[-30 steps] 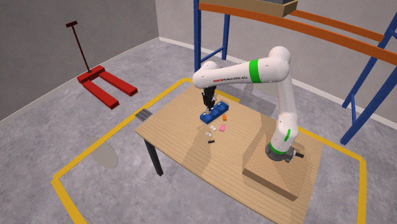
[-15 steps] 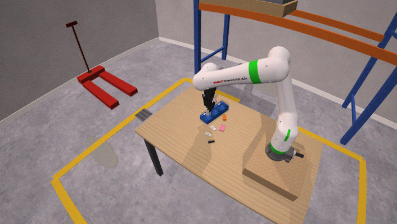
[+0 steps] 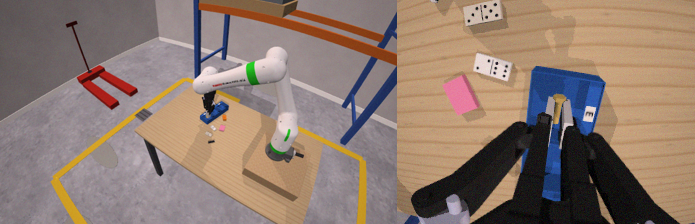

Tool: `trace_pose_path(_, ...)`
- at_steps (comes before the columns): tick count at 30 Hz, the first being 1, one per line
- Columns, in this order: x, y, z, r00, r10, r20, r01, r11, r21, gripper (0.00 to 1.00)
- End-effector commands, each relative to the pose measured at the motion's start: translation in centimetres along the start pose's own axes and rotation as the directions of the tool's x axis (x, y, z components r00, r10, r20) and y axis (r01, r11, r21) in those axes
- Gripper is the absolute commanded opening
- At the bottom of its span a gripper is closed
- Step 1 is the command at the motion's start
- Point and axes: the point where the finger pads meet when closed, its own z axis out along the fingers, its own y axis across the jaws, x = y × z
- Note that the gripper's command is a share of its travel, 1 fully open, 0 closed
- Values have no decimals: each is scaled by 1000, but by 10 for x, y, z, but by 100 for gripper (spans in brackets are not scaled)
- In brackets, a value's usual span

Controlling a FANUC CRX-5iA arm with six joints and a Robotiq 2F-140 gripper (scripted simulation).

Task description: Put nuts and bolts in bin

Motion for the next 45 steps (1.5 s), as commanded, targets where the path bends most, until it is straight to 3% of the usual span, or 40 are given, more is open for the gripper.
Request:
trace_pose_path(1, 0, 0, 3, 1000, 0, 0, 0, 1000, -1, 6)
trace_pose_path(6, 0, 0, 13, 1000, 0, 0, 0, 1000, -1, 6)
trace_pose_path(20, 0, -1, 13, 1000, 0, 0, 0, 1000, -1, 6)
trace_pose_path(21, 0, -1, 13, 1000, 0, 0, 0, 1000, -1, 18)
trace_pose_path(45, 0, -1, 3, 1000, 0, 0, 0, 1000, -1, 18)
